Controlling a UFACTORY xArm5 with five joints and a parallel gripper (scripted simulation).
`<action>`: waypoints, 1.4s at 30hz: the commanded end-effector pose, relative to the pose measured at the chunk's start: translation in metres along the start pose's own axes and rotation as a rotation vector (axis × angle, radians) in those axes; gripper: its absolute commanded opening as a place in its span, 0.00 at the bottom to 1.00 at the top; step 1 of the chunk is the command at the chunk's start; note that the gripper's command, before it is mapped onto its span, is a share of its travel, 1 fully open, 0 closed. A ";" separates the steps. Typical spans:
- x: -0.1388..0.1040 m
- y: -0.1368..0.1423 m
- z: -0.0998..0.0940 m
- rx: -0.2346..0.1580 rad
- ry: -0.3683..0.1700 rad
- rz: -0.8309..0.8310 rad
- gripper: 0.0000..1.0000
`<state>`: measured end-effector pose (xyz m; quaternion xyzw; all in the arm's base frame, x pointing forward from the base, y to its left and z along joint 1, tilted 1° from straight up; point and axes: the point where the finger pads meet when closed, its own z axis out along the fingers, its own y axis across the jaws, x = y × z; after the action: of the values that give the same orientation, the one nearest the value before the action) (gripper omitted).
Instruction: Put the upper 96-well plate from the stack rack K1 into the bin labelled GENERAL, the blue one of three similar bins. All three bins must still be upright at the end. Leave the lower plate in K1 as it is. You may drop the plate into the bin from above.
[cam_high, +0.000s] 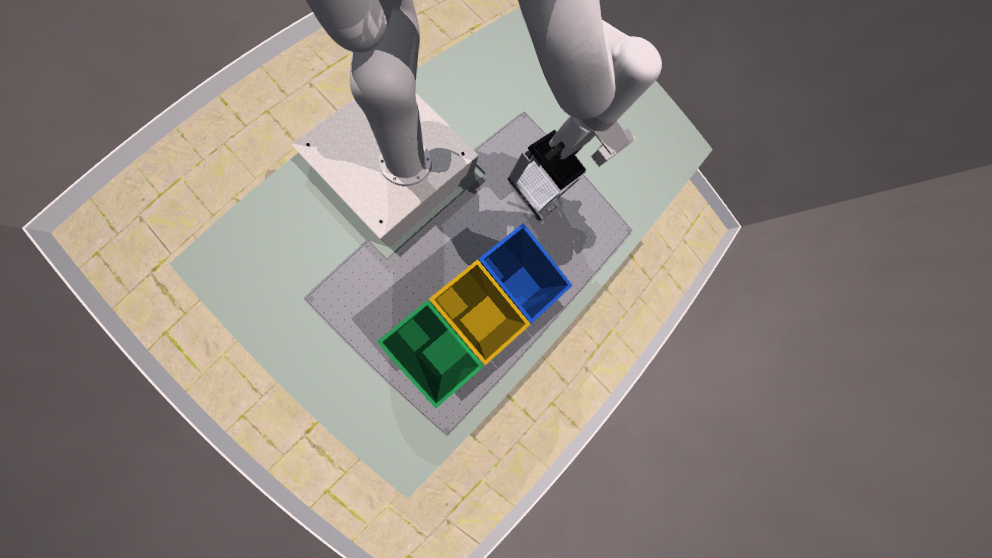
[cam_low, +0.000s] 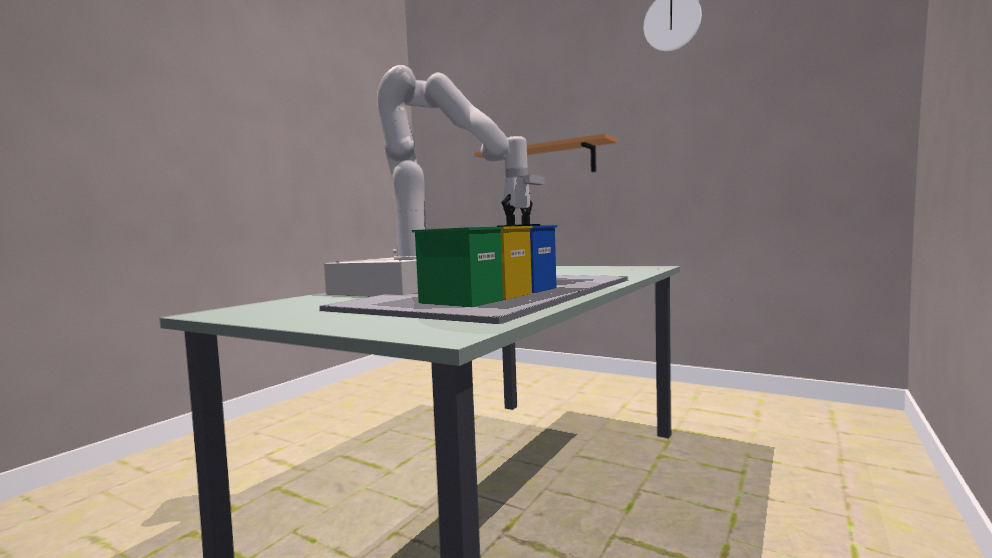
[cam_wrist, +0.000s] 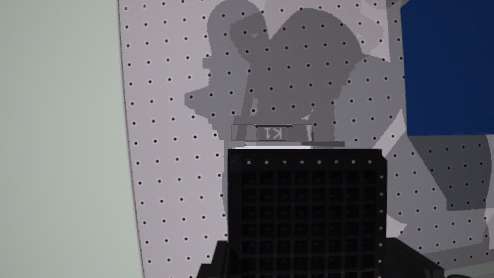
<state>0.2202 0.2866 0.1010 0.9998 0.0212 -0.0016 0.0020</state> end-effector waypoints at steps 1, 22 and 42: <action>0.001 -0.001 -0.008 0.003 0.003 0.000 0.00; 0.001 -0.001 -0.040 0.003 0.003 0.000 0.00; 0.001 0.000 -0.065 0.003 0.003 0.000 0.00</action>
<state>0.2214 0.2867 0.1635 0.9998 0.0212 -0.0011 0.0013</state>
